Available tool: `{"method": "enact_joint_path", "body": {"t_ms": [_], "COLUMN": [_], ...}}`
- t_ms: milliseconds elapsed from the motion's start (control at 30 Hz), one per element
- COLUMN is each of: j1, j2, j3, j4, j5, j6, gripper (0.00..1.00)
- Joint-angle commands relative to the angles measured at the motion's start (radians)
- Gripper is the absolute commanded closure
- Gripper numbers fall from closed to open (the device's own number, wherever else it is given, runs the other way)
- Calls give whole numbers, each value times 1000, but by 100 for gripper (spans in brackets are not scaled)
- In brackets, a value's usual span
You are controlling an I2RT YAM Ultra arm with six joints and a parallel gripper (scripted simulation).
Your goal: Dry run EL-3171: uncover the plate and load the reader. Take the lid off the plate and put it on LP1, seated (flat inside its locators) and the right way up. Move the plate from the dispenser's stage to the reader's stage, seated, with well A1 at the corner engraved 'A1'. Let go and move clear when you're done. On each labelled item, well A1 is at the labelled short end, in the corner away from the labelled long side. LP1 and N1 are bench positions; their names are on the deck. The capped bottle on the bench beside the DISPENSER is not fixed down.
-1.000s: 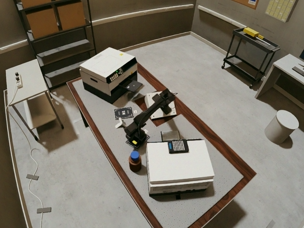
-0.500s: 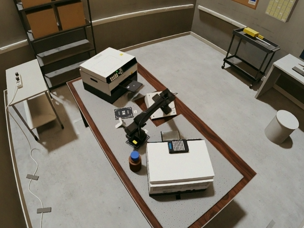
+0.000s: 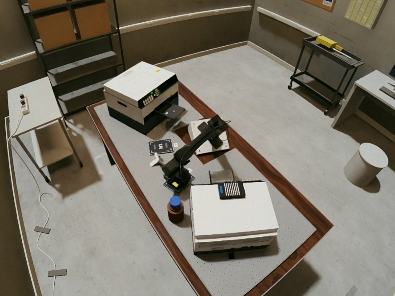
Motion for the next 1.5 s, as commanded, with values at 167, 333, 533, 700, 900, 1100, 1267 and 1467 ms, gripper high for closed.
{"method": "enact_joint_path", "body": {"t_ms": [167, 333, 533, 700, 900, 1100, 1267, 1467], "j1": [-2, -2, 7, 3, 5, 6, 6, 6], "j2": [-10, -6, 1, -4, -11, 1, 1, 1], "j3": [32, 29, 17, -21, -20, -6, -6, -6], "j4": [26, 35, 42, 51, 54, 44, 44, 44], "j5": [9, 10, 10, 12, 10, 5, 5, 5], "j6": [11, 14, 17, 20, 22, 15, 15, 15], "gripper": [15, 15, 15, 15, 15, 15, 0, 0]}}
